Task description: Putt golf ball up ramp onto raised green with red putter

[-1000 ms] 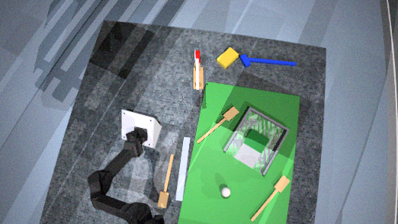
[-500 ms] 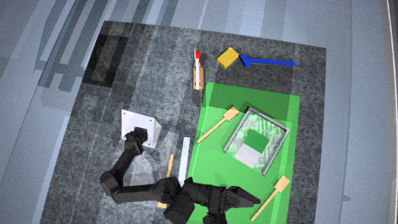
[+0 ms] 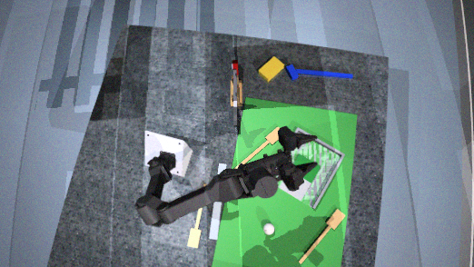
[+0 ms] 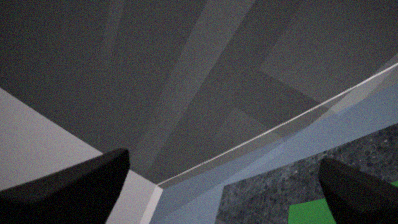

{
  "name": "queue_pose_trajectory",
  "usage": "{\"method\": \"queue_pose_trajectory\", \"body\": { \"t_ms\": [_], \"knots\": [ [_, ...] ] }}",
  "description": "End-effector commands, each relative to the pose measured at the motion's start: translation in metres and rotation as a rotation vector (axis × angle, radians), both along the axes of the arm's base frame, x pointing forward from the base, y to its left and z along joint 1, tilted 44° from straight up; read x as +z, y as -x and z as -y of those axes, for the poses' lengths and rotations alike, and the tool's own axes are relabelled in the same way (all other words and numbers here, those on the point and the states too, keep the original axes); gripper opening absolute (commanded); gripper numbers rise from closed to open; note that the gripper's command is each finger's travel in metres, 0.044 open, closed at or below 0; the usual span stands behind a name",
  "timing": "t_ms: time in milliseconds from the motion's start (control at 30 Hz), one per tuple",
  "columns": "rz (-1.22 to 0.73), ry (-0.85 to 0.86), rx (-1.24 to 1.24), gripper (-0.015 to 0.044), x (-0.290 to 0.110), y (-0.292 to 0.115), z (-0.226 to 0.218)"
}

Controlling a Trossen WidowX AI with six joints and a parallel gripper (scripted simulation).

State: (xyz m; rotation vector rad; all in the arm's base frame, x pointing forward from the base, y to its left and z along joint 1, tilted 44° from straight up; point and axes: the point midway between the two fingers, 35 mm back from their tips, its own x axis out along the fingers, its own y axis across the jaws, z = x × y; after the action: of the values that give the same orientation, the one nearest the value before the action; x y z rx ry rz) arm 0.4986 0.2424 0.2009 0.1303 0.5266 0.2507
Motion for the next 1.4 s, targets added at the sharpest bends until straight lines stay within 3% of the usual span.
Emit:
{"method": "queue_pose_trajectory", "body": {
  "t_ms": [0,367,733,833,1367],
  "knots": [
    [-0.137,0.241,0.124,0.044,-0.072,0.022,-0.012],
    [-0.494,0.849,0.616,0.044,-0.226,0.123,-0.01],
    [-0.897,1.348,1.35,0.044,-0.318,0.255,0.047],
    [-0.952,1.392,1.457,0.044,-0.325,0.275,0.055],
    [-0.952,1.392,1.457,0.044,-0.344,0.276,0.069]
  ]
}}
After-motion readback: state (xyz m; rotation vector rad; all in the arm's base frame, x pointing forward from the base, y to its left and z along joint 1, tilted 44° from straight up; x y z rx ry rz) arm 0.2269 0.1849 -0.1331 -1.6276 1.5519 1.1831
